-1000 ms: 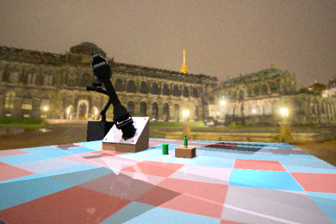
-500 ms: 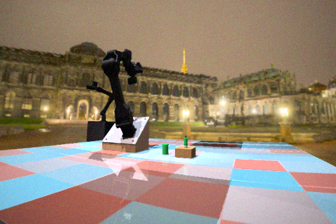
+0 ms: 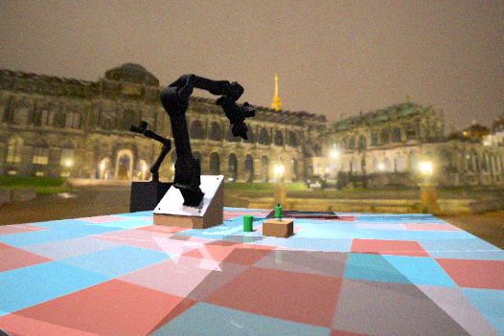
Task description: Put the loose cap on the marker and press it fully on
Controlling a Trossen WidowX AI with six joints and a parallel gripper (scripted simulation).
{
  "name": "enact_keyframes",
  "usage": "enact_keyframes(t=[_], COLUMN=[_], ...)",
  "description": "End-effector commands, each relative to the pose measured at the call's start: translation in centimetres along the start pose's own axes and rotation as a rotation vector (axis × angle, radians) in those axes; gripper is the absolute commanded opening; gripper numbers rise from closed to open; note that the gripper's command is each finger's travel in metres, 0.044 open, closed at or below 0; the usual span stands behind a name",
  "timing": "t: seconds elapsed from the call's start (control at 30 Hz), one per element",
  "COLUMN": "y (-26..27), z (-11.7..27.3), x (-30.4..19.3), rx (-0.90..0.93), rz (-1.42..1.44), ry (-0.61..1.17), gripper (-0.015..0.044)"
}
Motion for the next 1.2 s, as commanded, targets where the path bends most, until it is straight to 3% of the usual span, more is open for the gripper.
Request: enact_keyframes(t=[0.0,0.27,0.57,0.9,1.17], y=[-4.6,-14.6,-26.6,-27.6,-30.2], z=[-1.3,-2.8,-2.8,-2.4,-4.6], x=[3.6,8.3,9.0,8.7,7.8], rx=[-0.162,-0.481,-0.746,-0.757,-0.758], rz=[0.057,0.192,0.373,0.387,0.387], ry=[-0.029,0.057,0.409,0.444,0.444], gripper=[0.0248,0.0248,0.0248,0.0248,0.0248])
Point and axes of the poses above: the point midway between the two fingers, 35 mm back from their tips, its own z axis back along the fingers, its own y axis across the jaws, x = y × z, the point moved 10 cm from there along z, back along the fingers, and after that the axes turned 13 degrees about -z, right-handed, at the moved point
